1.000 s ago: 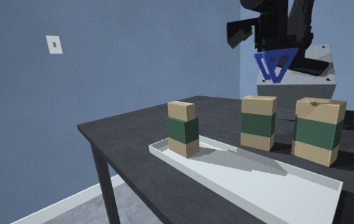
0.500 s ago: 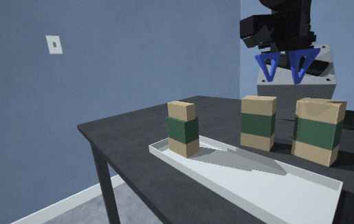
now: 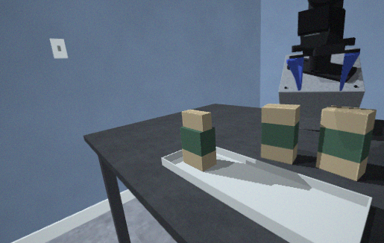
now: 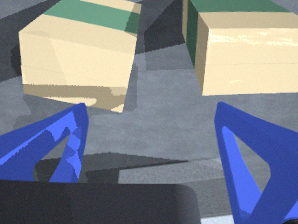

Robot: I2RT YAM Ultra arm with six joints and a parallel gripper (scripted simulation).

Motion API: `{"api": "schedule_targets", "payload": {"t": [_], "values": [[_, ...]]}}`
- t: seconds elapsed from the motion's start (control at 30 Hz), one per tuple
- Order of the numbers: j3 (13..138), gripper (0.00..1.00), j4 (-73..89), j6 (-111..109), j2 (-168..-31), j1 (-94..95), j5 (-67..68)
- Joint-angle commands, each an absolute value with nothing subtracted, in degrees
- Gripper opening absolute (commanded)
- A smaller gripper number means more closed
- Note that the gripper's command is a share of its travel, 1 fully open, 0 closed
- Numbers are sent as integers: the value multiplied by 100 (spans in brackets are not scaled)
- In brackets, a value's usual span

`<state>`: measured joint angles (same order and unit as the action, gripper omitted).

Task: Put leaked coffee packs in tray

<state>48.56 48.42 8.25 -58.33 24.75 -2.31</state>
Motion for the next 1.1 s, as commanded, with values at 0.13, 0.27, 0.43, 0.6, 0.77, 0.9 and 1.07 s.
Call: {"api": "schedule_targets", "payload": {"t": [0.13,0.27,0.43,0.6,0.77,0.9,1.07], "values": [[5124,79,4932,-739,-5656,2923,130],[5131,79,4932,-1230,-5655,3105,234],[5151,79,4930,-2077,-5659,3406,399],[5167,79,4922,-2931,-5660,3731,587],[5178,79,4913,-3642,-5660,3985,727],[5183,79,4909,-3967,-5659,4082,772],[5195,79,4897,-4861,-5655,4428,975]]}}
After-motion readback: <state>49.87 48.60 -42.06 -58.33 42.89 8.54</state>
